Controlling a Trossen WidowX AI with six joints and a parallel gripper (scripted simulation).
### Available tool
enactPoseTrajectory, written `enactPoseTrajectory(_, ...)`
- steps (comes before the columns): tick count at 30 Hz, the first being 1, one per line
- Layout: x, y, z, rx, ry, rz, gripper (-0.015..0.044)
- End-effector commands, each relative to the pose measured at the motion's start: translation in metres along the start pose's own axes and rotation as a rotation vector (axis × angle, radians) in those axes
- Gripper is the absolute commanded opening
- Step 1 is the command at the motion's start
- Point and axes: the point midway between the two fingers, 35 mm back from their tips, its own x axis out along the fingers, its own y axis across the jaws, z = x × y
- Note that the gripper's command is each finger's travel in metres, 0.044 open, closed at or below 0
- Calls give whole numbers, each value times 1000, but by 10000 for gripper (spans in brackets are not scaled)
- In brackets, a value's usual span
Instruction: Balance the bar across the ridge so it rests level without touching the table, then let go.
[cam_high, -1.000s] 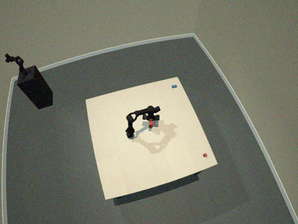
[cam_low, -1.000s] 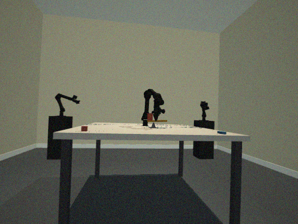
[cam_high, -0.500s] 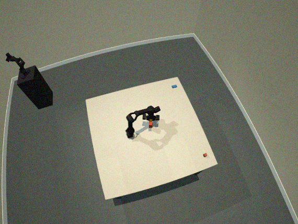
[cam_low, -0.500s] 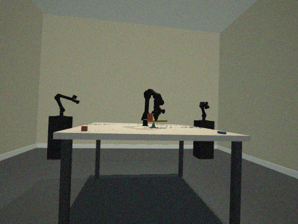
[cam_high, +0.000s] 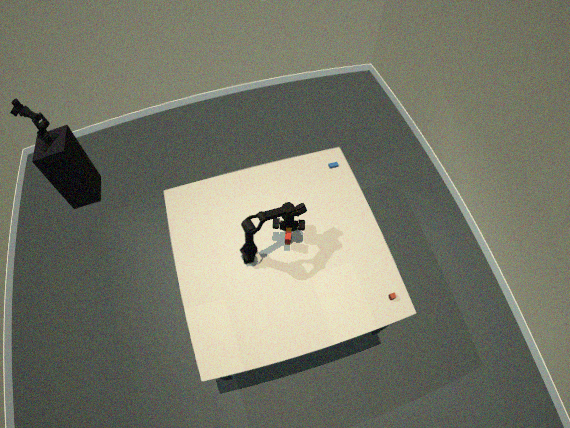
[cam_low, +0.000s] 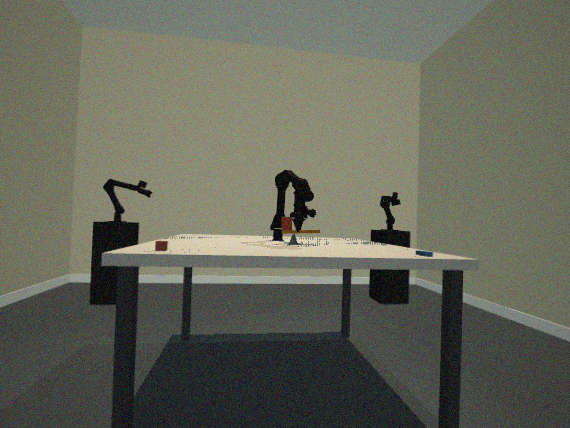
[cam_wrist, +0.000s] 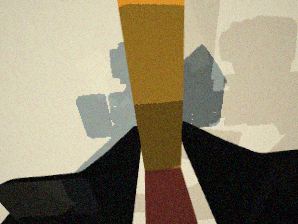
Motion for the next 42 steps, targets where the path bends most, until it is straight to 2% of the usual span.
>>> enactPoseTrajectory(1, 1, 0, 0, -3, -2, 2, 0)
enactPoseTrajectory(42, 4, 0, 0, -3, -2, 2, 0)
